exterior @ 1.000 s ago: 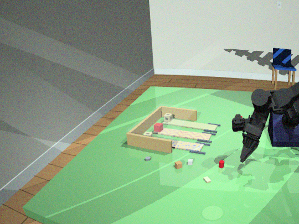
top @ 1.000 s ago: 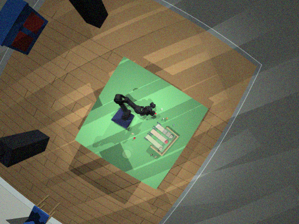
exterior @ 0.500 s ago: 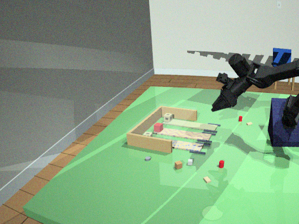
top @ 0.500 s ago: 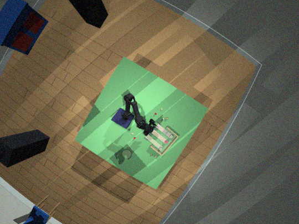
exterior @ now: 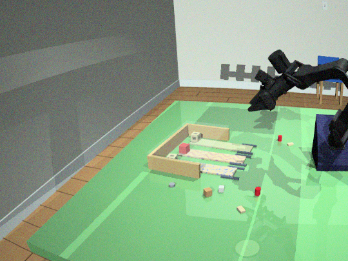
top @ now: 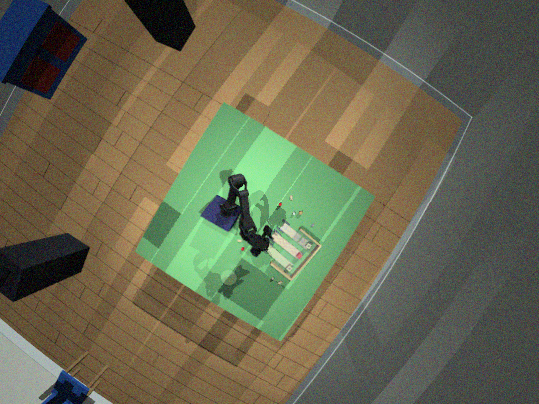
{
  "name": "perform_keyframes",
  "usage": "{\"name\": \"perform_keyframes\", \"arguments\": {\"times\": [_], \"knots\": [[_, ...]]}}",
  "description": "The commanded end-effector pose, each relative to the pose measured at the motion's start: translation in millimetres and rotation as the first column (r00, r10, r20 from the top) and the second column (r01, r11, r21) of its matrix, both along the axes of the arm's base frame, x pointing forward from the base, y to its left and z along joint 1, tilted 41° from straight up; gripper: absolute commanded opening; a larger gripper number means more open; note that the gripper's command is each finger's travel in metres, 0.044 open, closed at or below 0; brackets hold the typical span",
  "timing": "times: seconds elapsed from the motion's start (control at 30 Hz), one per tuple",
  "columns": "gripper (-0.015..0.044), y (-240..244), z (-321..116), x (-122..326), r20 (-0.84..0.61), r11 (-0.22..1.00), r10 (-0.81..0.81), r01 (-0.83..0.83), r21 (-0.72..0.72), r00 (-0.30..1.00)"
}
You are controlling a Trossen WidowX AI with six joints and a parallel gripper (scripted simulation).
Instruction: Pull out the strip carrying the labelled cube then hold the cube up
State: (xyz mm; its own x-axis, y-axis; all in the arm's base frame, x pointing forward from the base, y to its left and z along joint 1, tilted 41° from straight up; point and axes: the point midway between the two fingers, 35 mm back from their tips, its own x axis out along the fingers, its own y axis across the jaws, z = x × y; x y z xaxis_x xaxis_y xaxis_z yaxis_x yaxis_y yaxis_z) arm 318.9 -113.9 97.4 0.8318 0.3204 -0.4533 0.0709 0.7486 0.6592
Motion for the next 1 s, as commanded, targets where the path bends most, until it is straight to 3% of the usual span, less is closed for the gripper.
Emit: {"name": "perform_keyframes", "arguments": {"times": [0.0,0.37,0.63,0.97], "knots": [[0.0295,-6,-12,12,-0.077,1.000,0.028,-0.027,0.009,0.997],[0.0006,-9,-86,48,-0.477,0.965,0.260,-0.221,0.139,0.839],[0.0000,6,-132,47,-0.648,0.882,0.468,-0.362,0.302,0.601],[0.0000,9,-136,48,-0.651,0.879,0.473,-0.364,0.306,0.594]]}}
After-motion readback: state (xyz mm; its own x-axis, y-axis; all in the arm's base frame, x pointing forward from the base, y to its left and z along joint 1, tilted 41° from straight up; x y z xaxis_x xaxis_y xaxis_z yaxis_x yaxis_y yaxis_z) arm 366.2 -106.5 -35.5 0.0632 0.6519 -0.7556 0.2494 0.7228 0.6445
